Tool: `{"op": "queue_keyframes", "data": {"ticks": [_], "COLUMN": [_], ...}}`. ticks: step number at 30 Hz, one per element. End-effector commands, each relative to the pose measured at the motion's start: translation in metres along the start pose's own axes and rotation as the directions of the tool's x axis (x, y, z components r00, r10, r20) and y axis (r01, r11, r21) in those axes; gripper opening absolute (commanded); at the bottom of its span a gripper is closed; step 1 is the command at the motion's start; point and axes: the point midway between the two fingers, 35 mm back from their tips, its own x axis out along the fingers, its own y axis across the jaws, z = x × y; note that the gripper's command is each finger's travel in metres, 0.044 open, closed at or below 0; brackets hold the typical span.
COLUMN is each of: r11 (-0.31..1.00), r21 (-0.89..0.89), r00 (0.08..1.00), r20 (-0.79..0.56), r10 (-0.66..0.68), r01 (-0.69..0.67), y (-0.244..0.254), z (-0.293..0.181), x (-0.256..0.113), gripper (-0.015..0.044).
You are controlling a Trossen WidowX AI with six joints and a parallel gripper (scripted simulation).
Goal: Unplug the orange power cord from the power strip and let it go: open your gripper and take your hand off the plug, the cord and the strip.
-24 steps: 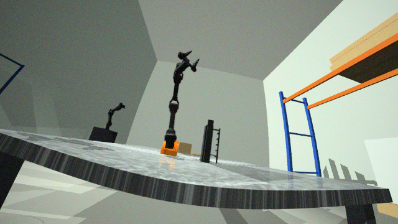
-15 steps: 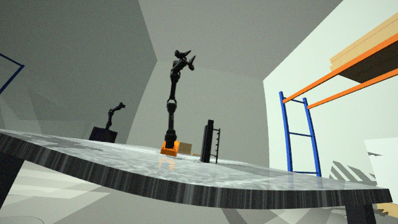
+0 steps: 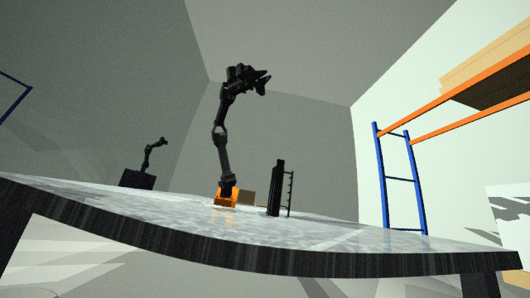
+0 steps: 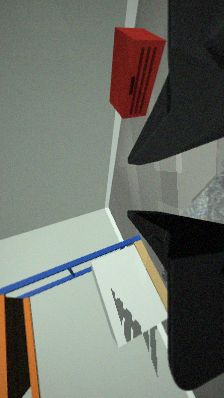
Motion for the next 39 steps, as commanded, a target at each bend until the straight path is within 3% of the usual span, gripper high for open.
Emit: {"op": "queue_keyframes", "data": {"ticks": [1, 10, 20, 30, 39], "r11": [0.997, 0.962, 0.844, 0.587, 0.197], "r21": [0.045, 0.115, 0.132, 0.097, 0.026], "r00": [0.992, 0.902, 0.671, 0.36, 0.083], "r20": [-0.107, -0.336, -0.548, -0.706, -0.847], "r10": [0.066, 0.272, 0.499, 0.61, 0.525], "r01": [-0.062, -0.248, -0.52, -0.804, -0.98], "y": [0.002, 0.055, 0.166, 0.287, 0.378], "z": [-0.046, -0.148, -0.243, -0.311, -0.372], "x": [0.03, 0.082, 0.092, 0.041, -0.043], "gripper": [0.016, 0.016, 0.016, 0.016, 0.016]}}
